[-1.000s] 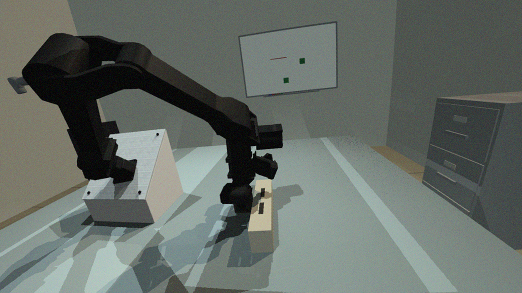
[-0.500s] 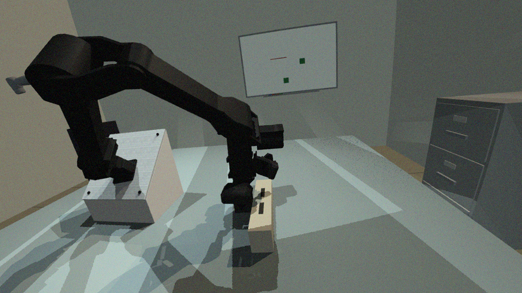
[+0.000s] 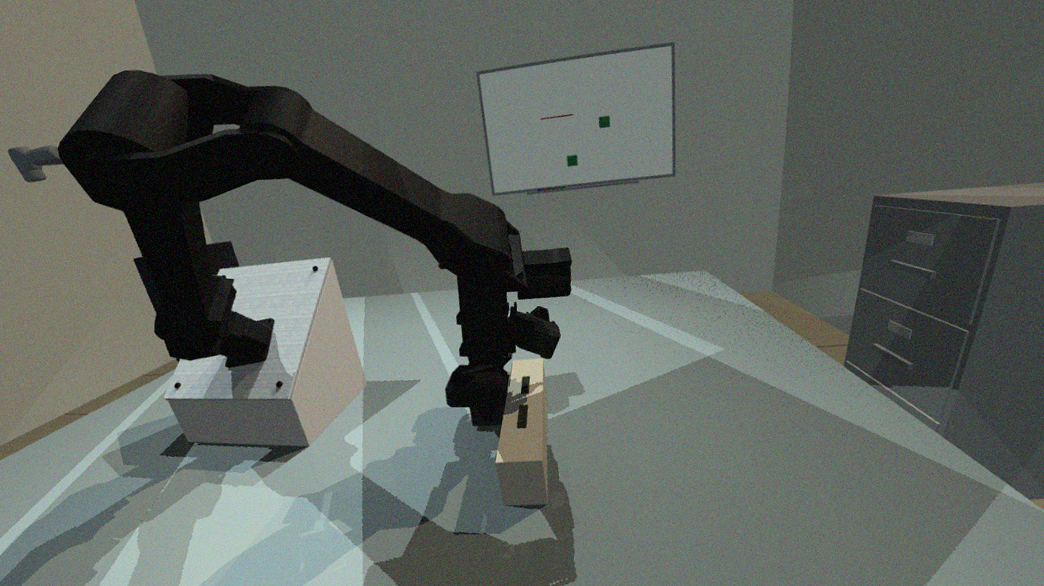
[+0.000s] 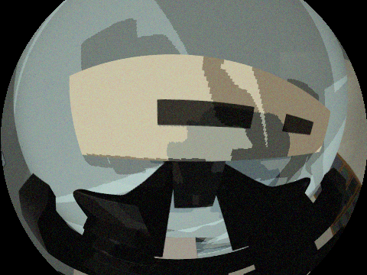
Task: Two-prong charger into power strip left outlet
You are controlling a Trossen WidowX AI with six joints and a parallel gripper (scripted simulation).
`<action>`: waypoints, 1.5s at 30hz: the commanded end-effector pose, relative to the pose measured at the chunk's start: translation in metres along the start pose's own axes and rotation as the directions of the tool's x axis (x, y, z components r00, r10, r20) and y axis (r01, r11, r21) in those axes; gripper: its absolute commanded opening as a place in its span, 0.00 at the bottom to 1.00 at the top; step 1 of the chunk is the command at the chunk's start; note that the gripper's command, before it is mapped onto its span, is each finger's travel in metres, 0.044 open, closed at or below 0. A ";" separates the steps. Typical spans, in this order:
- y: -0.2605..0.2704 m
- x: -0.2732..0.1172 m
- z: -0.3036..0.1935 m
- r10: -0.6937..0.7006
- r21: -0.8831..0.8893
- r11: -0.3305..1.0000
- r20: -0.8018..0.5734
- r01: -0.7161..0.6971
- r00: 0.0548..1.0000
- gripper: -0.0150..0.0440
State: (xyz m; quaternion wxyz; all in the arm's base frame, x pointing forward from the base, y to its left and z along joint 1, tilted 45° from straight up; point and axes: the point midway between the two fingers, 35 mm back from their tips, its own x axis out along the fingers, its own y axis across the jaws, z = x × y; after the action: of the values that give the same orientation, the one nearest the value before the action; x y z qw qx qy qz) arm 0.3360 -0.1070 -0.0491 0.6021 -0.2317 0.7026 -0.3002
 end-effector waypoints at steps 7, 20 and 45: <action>-0.001 -0.001 0.012 0.003 0.016 1.000 0.019 -0.003 1.000 0.25; -0.001 -0.001 0.012 0.003 0.016 1.000 0.019 -0.003 1.000 0.25; -0.001 -0.001 0.008 0.003 0.016 1.000 0.019 -0.003 1.000 0.25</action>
State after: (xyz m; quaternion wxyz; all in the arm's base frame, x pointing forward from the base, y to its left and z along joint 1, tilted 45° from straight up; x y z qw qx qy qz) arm 0.3399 -0.1077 -0.0490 0.6032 -0.2313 0.7017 -0.3005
